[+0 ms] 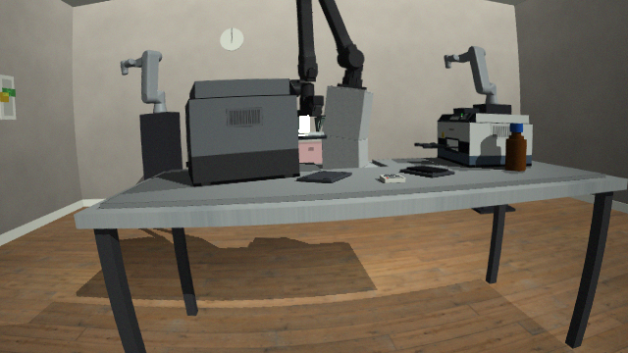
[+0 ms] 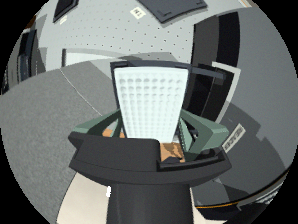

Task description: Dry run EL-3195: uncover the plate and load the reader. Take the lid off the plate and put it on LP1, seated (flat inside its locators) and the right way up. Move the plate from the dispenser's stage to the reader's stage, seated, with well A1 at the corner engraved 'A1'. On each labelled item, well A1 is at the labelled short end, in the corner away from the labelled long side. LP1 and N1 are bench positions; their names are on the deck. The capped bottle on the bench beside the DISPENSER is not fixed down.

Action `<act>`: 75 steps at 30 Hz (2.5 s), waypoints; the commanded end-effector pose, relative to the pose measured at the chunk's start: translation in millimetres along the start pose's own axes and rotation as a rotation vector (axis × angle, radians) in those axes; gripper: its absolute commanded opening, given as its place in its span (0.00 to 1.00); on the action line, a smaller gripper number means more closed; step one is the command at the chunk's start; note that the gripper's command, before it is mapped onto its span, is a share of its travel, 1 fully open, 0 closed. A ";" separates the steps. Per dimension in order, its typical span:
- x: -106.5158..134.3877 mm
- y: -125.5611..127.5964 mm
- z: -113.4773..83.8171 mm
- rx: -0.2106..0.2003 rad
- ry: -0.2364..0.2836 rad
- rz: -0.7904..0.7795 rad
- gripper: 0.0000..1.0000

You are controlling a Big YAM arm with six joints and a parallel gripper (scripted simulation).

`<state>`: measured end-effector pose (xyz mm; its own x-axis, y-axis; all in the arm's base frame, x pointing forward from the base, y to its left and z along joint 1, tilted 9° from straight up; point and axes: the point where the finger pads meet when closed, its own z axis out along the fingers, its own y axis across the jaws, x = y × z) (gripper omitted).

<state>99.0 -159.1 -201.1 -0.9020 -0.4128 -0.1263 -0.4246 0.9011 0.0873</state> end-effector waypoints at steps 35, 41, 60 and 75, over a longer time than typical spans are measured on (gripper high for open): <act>-2.7 1.1 -2.0 -0.013 -0.005 -0.024 0.86; -2.8 -0.6 -6.5 0.009 -0.004 -0.012 0.86; -1.0 -1.6 -9.9 0.004 -0.002 -0.017 0.86; -2.4 -3.8 -12.2 0.011 -0.003 -0.002 0.86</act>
<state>98.2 -159.8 -192.3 -0.9012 -0.4143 -0.1274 -0.4265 0.9000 0.0900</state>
